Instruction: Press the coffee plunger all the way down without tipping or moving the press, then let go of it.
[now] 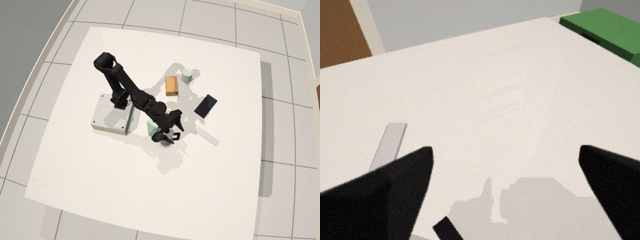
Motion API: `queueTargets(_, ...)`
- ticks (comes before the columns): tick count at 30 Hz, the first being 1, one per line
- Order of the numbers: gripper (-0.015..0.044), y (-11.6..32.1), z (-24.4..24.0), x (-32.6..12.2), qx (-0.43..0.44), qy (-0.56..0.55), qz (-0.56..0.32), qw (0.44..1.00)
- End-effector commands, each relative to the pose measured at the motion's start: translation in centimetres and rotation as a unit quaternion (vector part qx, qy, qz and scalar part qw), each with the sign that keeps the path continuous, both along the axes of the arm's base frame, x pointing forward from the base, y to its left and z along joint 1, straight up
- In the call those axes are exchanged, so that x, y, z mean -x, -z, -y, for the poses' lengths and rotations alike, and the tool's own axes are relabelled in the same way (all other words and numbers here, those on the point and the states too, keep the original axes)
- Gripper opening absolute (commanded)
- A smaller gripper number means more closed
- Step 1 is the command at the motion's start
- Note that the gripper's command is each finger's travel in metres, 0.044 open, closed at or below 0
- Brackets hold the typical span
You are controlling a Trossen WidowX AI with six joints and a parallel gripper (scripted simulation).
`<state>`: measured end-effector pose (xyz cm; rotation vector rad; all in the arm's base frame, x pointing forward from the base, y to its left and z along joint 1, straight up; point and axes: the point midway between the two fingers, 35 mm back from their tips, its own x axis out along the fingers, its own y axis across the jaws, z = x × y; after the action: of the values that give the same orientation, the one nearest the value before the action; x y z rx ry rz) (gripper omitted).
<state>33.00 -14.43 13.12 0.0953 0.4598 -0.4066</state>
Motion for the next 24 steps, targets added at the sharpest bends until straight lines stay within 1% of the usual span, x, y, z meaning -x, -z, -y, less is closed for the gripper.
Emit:
queueTargets(1,0.044,0.1,0.0,0.0,-0.001,-0.001,-0.001,1.0)
queueTargets(5,0.044,-0.3,-0.1,-0.2,0.001,-0.002,0.005,1.0)
queueTargets(12,0.044,-2.4,-0.5,0.2,0.011,-0.005,0.009,1.0)
queueTargets(15,0.044,-3.7,-0.8,1.4,0.006,-0.003,0.004,1.0)
queueTargets(20,0.044,-6.8,-1.9,5.0,-0.005,0.002,-0.009,1.0)
queueTargets(22,0.044,-7.3,-2.2,6.0,-0.008,0.004,-0.012,1.0)
queueTargets(24,0.044,-7.4,-2.3,6.2,-0.008,0.004,-0.012,1.0)
